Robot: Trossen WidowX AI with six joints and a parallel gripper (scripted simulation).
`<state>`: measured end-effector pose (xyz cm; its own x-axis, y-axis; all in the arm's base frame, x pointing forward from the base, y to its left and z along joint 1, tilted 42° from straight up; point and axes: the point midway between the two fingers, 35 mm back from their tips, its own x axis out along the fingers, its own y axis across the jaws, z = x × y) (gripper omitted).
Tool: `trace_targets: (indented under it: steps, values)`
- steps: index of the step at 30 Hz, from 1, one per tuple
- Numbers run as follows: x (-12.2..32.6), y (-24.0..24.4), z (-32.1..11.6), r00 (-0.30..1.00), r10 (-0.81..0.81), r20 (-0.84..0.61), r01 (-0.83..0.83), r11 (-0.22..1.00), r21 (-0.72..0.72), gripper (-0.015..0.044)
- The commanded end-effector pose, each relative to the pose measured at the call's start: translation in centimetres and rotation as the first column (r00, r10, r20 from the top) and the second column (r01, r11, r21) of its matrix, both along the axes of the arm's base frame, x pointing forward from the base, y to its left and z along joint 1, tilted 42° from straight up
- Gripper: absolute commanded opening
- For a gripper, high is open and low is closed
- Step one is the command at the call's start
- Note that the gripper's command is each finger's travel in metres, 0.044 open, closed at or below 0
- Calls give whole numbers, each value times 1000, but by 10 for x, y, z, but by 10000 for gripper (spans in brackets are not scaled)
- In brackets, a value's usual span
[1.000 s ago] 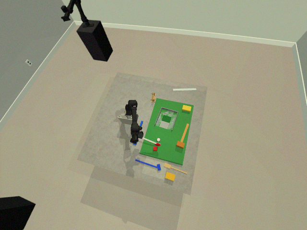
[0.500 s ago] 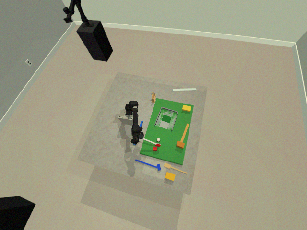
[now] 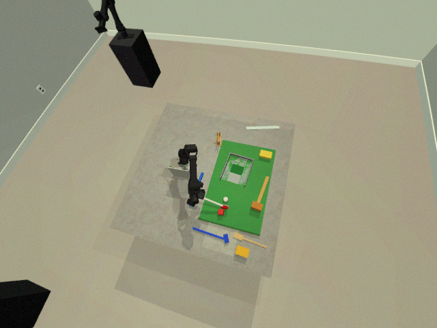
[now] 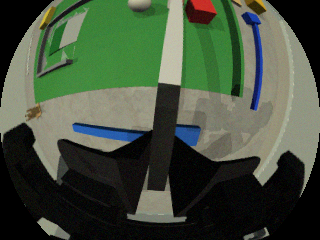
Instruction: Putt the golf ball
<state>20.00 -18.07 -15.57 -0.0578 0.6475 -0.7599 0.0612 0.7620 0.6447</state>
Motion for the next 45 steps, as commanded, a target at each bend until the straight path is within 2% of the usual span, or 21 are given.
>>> trace_targets:
  steps: [1,12,19,22,28,37,45]
  values:
    - [0,-1,0,1000,0,1,0,1000,-1,0]
    - [0,2,1,1000,0,-2,0,1000,3,0]
    - [10,69,57,1000,-10,0,10,1000,8,0]
    - [8,85,68,1000,-12,0,12,1000,12,0]
    - [9,79,74,1000,-12,0,12,1000,11,0]
    - [11,46,112,1000,-12,-1,12,1000,10,0]
    - [9,52,107,1000,-16,-12,17,1000,17,0]
